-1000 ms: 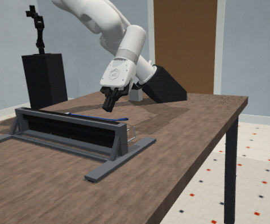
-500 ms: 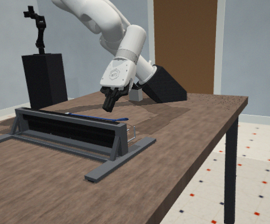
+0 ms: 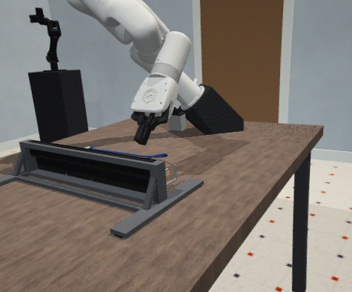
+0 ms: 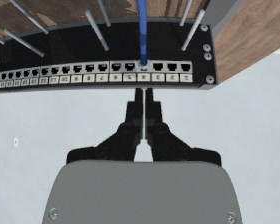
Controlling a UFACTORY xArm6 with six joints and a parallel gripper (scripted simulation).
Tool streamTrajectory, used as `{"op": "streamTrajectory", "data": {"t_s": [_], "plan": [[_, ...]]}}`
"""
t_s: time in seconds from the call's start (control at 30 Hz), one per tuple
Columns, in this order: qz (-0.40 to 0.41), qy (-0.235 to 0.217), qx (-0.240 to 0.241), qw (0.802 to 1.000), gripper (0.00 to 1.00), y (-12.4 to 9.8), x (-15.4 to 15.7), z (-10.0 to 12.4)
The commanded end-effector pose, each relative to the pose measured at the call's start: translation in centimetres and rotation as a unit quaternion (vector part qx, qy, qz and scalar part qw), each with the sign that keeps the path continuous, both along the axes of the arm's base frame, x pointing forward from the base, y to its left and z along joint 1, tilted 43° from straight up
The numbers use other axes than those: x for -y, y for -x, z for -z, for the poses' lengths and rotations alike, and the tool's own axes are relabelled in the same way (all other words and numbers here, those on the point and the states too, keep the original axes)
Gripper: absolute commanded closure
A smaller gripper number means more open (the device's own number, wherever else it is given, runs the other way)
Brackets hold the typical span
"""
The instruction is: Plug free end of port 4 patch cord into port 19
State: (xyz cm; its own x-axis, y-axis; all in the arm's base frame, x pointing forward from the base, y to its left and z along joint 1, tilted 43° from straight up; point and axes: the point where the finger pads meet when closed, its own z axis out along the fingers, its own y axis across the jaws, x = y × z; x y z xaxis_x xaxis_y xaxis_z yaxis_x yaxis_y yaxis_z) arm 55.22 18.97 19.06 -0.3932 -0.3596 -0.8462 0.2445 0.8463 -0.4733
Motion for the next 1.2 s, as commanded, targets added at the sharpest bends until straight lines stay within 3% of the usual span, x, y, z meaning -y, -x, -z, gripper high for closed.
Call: {"op": "streamTrajectory", "data": {"t_s": [0.0,0.43,0.5,0.67,1.17], "plan": [[-0.001,-0.001,0.001,1.000,1.00,0.9,-0.5,-0.4],[-0.001,-0.001,0.001,1.000,1.00,8.8,-4.0,-2.6],[-0.001,-0.001,0.001,1.000,1.00,8.8,-4.0,-2.6],[-0.001,-0.001,0.001,1.000,1.00,11.3,-5.1,-3.2],[-0.001,-0.001,0.001,1.000,1.00,12.2,-5.1,-3.7]]}}
